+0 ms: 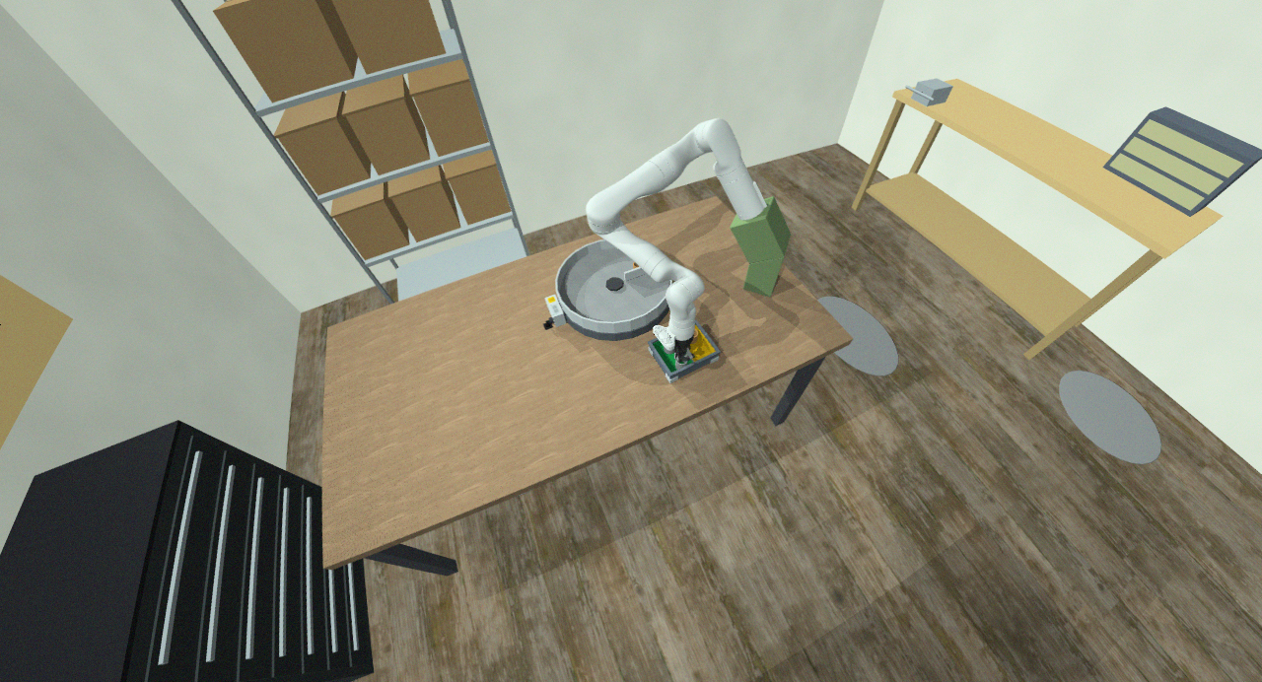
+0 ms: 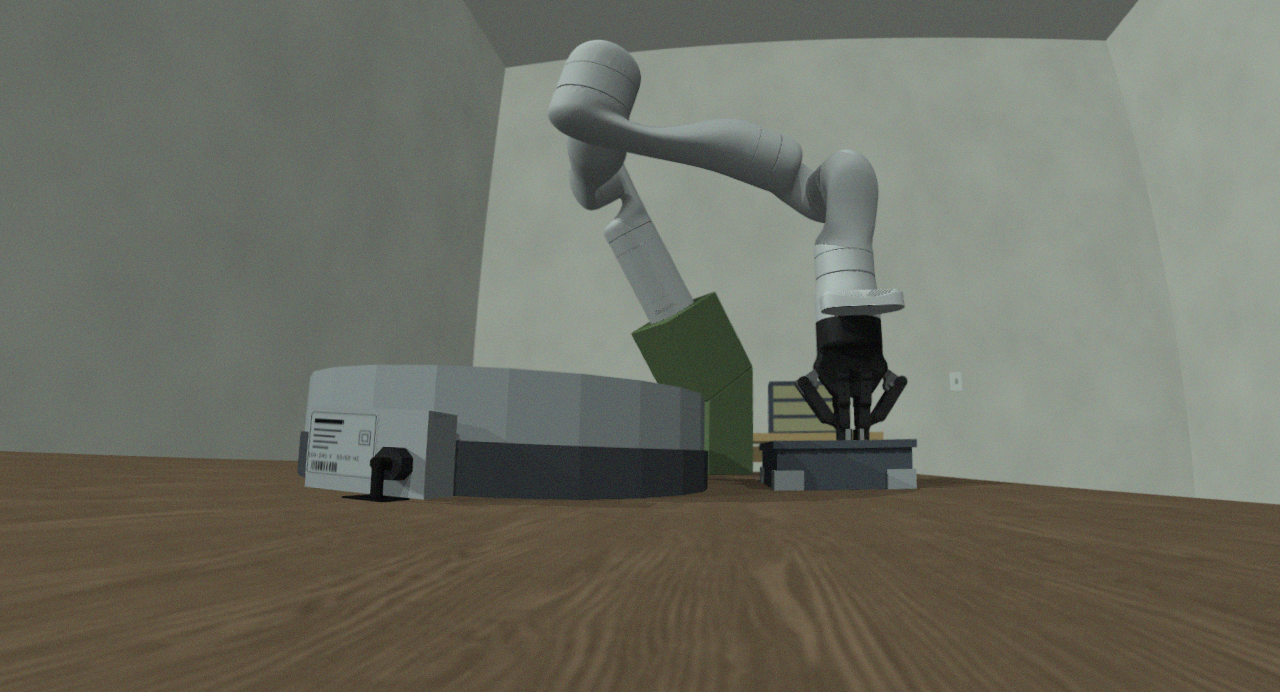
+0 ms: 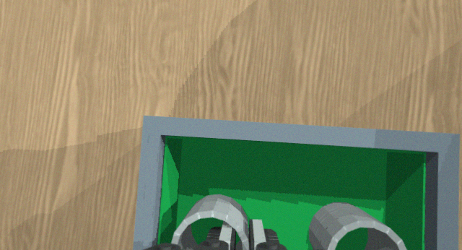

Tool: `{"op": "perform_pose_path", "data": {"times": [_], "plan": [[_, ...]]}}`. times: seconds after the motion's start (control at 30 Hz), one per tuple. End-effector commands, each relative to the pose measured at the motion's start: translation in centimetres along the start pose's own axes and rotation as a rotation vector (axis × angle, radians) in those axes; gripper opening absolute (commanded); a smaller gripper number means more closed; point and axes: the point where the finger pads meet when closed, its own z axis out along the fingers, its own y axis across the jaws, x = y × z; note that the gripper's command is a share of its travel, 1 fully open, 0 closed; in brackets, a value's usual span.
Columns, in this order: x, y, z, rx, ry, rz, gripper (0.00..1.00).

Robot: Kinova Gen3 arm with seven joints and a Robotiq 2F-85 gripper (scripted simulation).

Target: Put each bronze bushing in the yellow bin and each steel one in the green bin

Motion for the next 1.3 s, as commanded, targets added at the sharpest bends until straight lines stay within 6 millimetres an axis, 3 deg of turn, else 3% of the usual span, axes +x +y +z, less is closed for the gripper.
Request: {"op": "perform_pose_path", "data": {"times": [0.0, 0.57, 0.6, 1.27], "plan": [[-0.05, -0.05, 0.16, 0.001, -0.001, 0.0, 0.0], [-0.03, -0.05, 0.16, 0.001, -0.001, 0.0, 0.0], [-0.03, -0.05, 0.16, 0.001, -0.001, 0.0, 0.19], [-0.03, -0.05, 0.15, 0.001, -0.001, 0.0, 0.19]]}}
